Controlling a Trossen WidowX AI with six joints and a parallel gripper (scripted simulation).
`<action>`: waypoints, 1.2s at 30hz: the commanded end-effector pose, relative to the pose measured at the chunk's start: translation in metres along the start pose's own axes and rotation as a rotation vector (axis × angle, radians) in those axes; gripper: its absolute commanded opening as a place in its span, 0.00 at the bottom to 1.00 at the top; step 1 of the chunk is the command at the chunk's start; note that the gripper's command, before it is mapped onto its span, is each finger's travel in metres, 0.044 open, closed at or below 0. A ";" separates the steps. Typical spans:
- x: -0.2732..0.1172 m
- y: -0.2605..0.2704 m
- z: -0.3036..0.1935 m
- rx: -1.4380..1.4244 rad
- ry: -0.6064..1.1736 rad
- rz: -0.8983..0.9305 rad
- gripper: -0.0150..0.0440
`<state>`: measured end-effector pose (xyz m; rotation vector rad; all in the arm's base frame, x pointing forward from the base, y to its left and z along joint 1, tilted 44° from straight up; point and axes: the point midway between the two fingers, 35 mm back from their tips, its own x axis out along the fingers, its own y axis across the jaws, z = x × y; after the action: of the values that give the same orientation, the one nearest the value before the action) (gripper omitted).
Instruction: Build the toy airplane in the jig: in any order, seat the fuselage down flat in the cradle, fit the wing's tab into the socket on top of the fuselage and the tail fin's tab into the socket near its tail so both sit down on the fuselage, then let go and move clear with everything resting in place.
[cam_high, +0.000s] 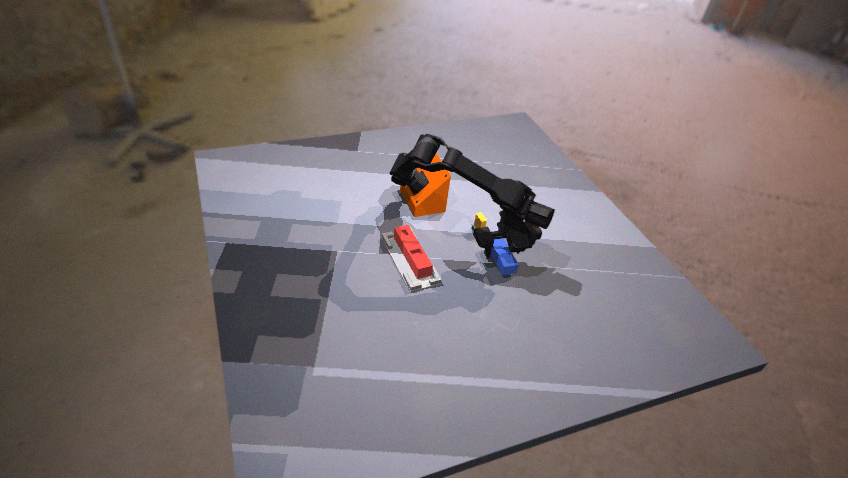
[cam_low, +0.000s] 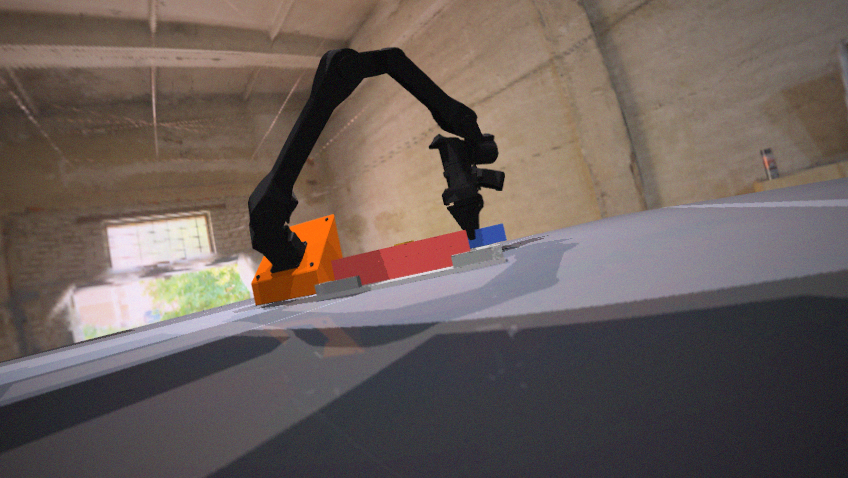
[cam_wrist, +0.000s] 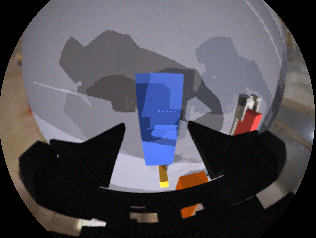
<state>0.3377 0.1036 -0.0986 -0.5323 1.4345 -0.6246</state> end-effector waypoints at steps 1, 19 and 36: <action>0.008 -0.002 -0.003 -0.008 0.010 -0.010 1.00; 0.008 -0.002 -0.003 -0.008 0.010 -0.010 0.43; -0.043 0.003 0.003 -0.009 0.010 -0.005 0.25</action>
<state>0.3385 0.1270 -0.0759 -0.5494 1.4502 -0.6276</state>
